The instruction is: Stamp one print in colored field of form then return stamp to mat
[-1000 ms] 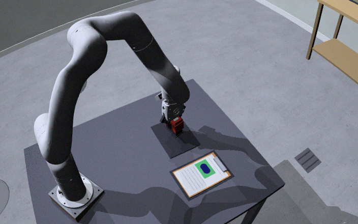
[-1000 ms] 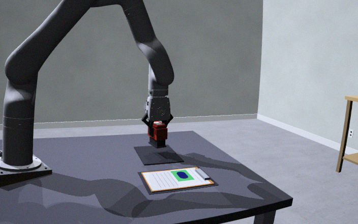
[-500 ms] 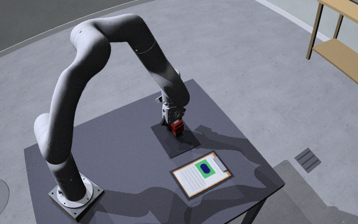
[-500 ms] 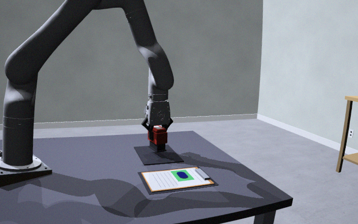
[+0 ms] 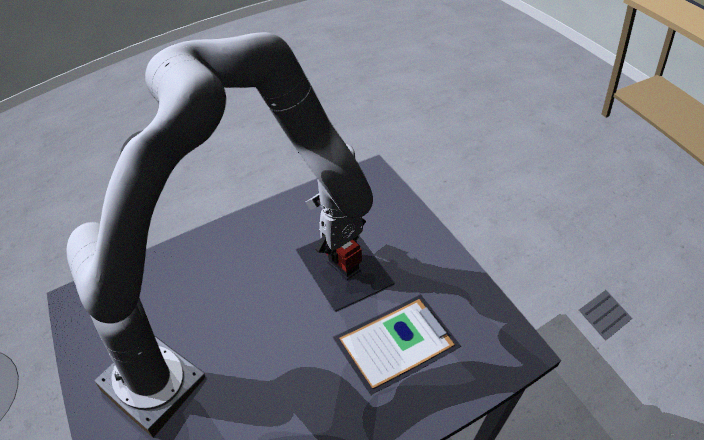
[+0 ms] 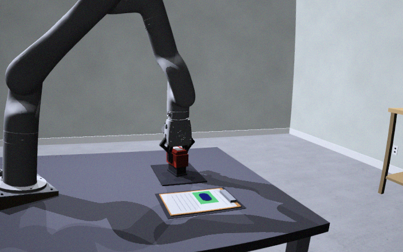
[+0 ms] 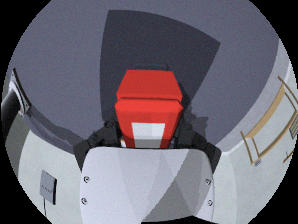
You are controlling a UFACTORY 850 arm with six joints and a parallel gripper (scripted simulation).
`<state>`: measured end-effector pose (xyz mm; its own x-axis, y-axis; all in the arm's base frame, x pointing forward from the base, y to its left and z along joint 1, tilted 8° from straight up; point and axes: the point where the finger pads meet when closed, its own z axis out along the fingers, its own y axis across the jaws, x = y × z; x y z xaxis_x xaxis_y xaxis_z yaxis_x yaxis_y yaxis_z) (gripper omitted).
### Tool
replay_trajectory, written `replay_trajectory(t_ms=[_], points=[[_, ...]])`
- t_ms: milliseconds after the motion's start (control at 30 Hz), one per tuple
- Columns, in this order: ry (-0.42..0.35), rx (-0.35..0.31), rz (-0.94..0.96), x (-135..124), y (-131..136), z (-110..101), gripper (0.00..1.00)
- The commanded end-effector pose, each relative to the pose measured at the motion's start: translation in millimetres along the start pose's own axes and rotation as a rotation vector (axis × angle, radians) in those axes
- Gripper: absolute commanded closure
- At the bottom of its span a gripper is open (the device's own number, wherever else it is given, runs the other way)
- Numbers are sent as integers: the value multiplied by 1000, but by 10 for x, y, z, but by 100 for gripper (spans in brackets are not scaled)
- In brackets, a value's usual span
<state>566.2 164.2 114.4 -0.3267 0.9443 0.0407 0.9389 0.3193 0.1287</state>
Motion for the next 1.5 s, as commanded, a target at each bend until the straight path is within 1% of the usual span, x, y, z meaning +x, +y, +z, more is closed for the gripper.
replay_trajectory(t_ms=[0, 167, 200, 1400, 1467], points=[[0, -2, 0, -1, 10, -4, 65], [0, -2, 0, -1, 10, -4, 65], [0, -2, 0, -1, 10, -4, 3], [0, -2, 0, -1, 10, -4, 3], [0, -2, 0, -1, 10, -42, 3]])
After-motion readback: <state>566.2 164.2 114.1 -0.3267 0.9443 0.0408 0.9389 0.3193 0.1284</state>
